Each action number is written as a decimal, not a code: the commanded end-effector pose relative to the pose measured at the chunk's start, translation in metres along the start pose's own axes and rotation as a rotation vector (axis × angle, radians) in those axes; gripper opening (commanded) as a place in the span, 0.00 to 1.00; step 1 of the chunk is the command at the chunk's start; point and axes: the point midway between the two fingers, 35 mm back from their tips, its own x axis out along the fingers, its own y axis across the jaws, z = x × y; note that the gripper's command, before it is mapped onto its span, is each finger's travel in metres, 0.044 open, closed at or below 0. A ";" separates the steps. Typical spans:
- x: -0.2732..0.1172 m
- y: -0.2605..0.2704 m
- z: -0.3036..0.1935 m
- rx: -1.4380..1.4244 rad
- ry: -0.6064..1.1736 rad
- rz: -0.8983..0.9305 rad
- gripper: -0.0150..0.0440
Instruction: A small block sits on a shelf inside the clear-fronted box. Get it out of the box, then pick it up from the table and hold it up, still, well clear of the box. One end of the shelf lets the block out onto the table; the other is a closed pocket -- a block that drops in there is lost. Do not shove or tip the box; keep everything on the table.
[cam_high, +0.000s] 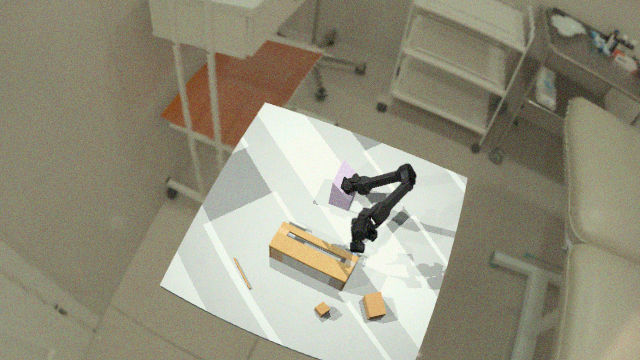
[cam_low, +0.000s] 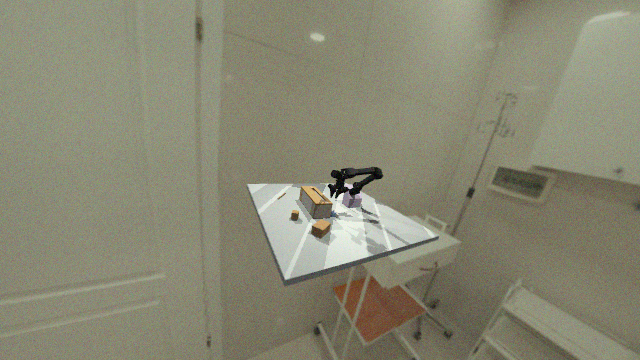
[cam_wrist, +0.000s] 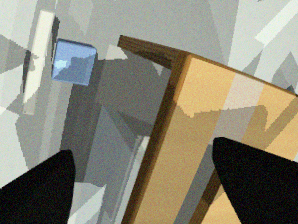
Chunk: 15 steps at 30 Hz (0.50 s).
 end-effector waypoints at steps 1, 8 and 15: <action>-0.009 0.003 0.012 -1.000 0.123 -0.061 0.74; -0.009 0.003 0.014 -1.224 0.146 -0.058 0.74; -0.009 0.003 0.014 -1.224 0.146 -0.058 0.74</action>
